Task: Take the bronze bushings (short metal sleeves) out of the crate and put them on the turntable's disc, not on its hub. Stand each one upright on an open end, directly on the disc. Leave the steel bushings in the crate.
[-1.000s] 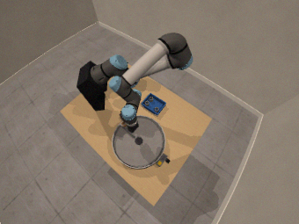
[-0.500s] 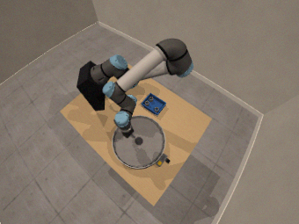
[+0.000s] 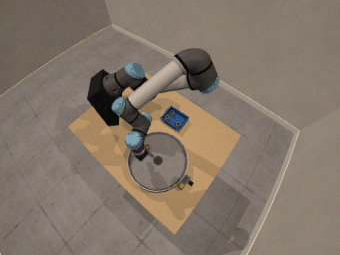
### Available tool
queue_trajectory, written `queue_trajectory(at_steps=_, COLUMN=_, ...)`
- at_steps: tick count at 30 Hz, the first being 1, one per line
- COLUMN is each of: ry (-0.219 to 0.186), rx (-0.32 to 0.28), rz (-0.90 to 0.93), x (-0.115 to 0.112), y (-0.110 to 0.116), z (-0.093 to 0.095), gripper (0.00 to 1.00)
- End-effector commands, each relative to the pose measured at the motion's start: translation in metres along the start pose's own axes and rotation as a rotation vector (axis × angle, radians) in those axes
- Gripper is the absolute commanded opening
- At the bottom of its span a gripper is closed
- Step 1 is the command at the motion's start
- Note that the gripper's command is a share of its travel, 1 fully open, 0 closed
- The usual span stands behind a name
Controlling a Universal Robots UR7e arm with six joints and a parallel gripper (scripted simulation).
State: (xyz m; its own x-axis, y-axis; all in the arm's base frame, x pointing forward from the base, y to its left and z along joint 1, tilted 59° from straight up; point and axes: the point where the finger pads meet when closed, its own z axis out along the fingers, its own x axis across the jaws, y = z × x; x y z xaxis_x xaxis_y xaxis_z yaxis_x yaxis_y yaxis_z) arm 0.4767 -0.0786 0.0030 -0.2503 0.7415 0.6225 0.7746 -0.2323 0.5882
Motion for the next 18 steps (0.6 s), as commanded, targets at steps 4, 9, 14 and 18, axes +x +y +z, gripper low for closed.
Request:
queue_trajectory(at_steps=4, ry=-0.001, rx=-0.001, rz=0.000, x=-0.011, y=0.000, z=0.000, gripper=0.00)
queue_trajectory(at_steps=9, ry=-0.001, rx=-0.001, rz=0.000, x=-0.016, y=0.000, z=0.000, gripper=0.00)
queue_trajectory(at_steps=14, ry=-0.001, rx=-0.001, rz=0.000, x=-0.019, y=0.000, z=0.000, gripper=0.00)
queue_trajectory(at_steps=18, ry=-0.001, rx=-0.001, rz=0.000, x=-0.020, y=0.000, z=0.000, gripper=0.00)
